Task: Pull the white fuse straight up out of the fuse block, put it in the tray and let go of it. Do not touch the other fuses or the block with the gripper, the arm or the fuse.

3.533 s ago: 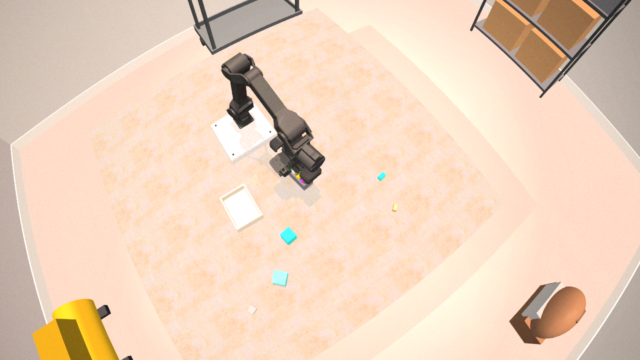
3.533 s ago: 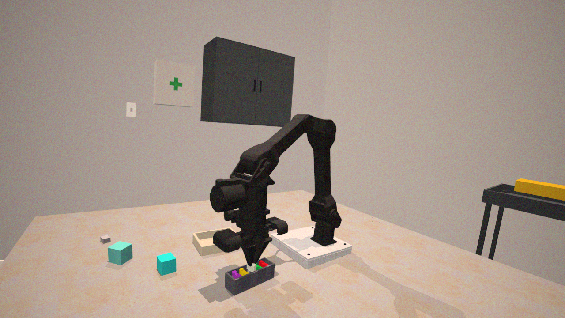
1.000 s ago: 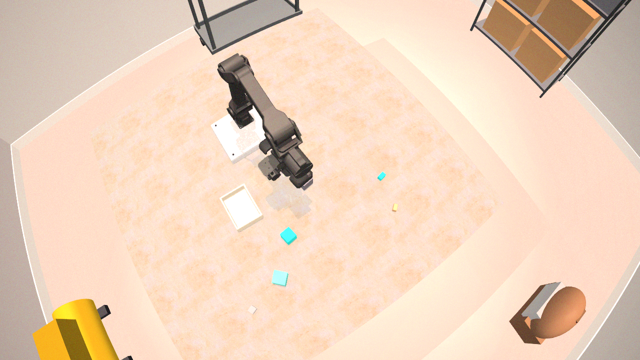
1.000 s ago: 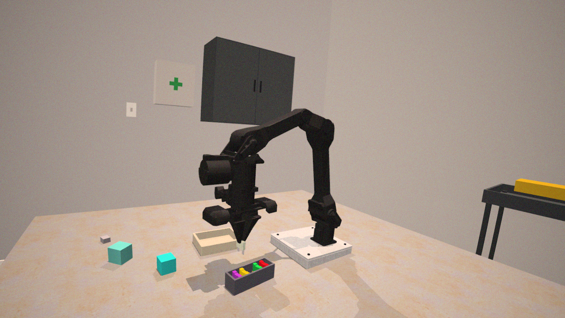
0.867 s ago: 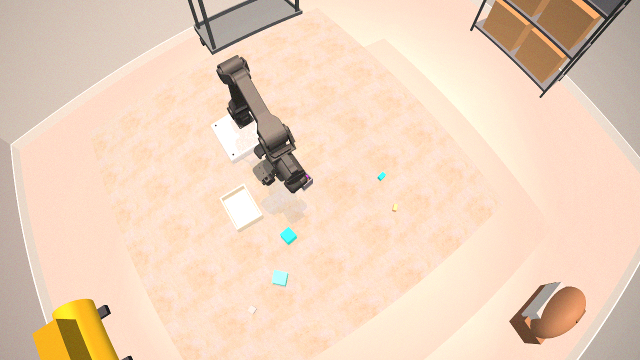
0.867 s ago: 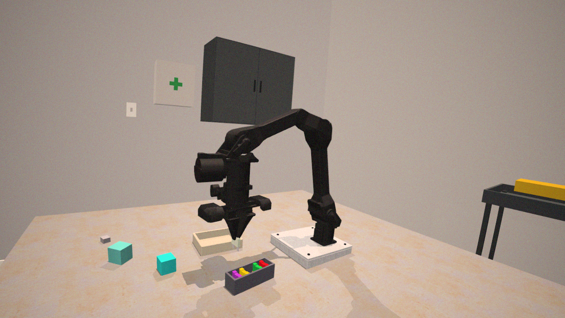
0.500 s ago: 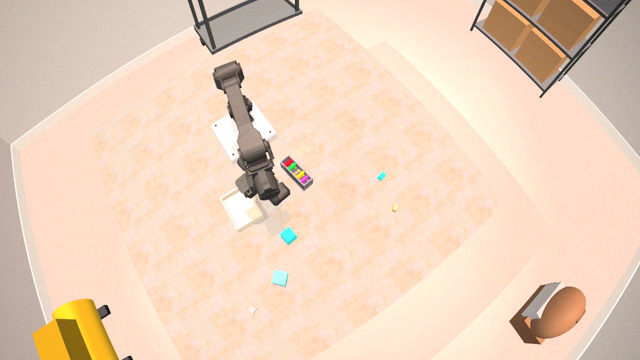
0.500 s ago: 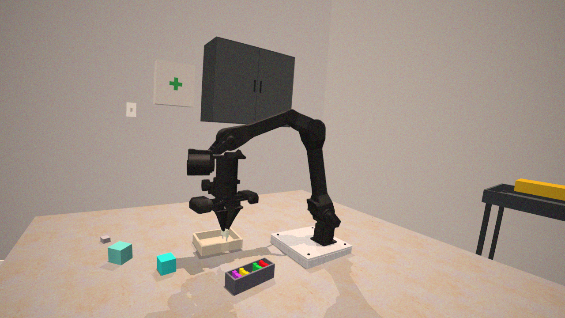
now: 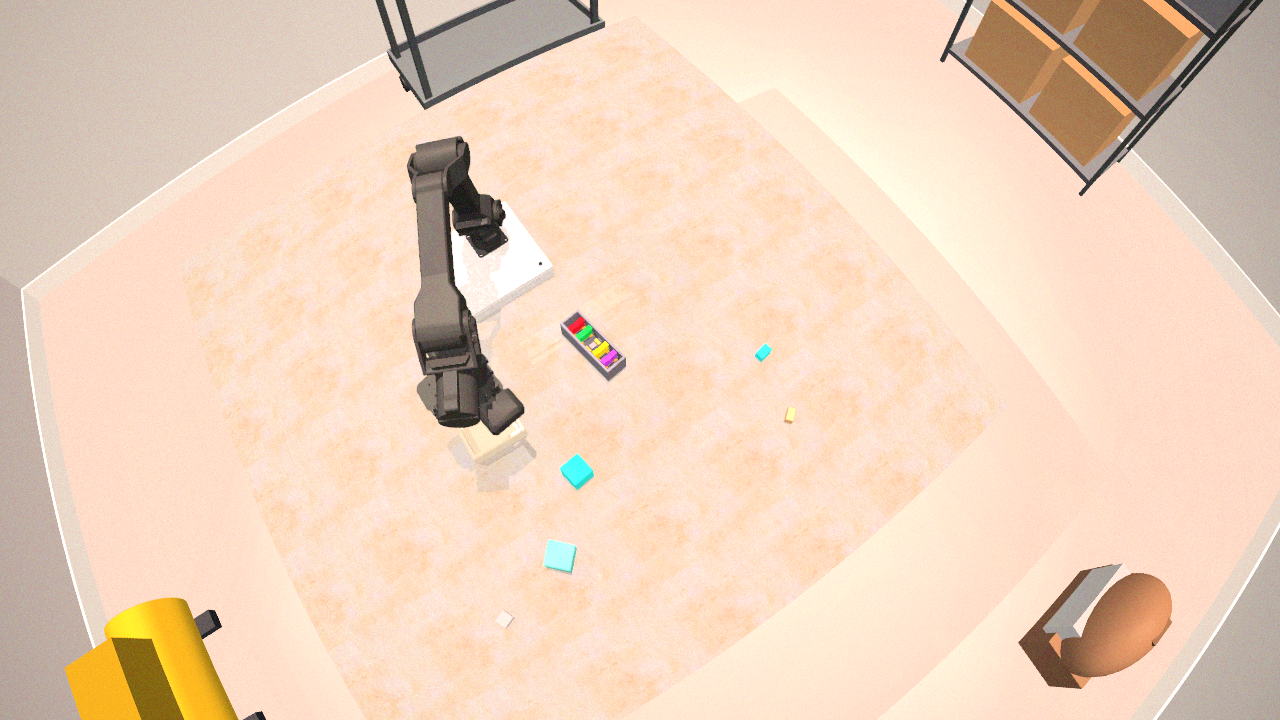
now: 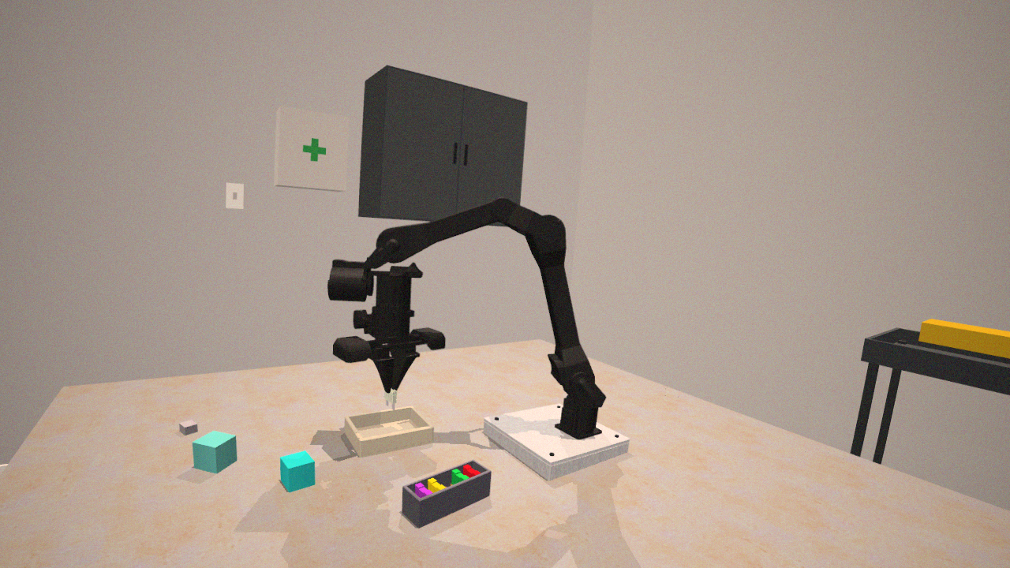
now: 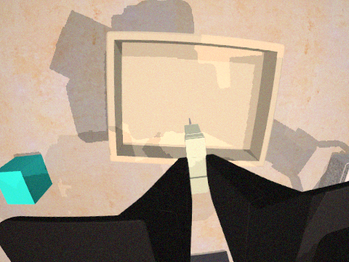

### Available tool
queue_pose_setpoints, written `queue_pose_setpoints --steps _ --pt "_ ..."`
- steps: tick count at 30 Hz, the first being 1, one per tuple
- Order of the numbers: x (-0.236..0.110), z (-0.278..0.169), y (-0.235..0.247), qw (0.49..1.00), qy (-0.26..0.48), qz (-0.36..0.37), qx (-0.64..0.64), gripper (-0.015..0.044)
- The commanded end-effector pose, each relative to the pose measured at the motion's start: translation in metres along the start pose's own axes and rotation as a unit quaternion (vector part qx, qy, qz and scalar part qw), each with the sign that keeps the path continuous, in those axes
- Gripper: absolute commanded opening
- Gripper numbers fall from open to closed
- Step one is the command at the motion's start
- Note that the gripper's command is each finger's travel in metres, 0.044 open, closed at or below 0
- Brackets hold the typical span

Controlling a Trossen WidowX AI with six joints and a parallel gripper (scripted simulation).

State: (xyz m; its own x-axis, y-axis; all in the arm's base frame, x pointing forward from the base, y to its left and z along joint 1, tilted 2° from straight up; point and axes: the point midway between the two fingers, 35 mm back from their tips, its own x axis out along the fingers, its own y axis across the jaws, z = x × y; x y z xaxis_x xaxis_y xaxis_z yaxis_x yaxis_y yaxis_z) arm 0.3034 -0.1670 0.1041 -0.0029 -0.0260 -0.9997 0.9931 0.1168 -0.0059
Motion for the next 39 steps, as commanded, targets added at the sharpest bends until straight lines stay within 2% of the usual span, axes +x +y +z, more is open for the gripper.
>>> queue_pose_setpoints --steps 1,32,39 --pt "-0.002 0.016 -0.006 1.0 -0.004 0.0 -0.003 0.0" --pt "0.038 0.016 -0.007 1.0 -0.004 0.0 -0.003 0.0" --pt "0.035 0.016 -0.006 1.0 -0.003 0.001 -0.001 0.0184"
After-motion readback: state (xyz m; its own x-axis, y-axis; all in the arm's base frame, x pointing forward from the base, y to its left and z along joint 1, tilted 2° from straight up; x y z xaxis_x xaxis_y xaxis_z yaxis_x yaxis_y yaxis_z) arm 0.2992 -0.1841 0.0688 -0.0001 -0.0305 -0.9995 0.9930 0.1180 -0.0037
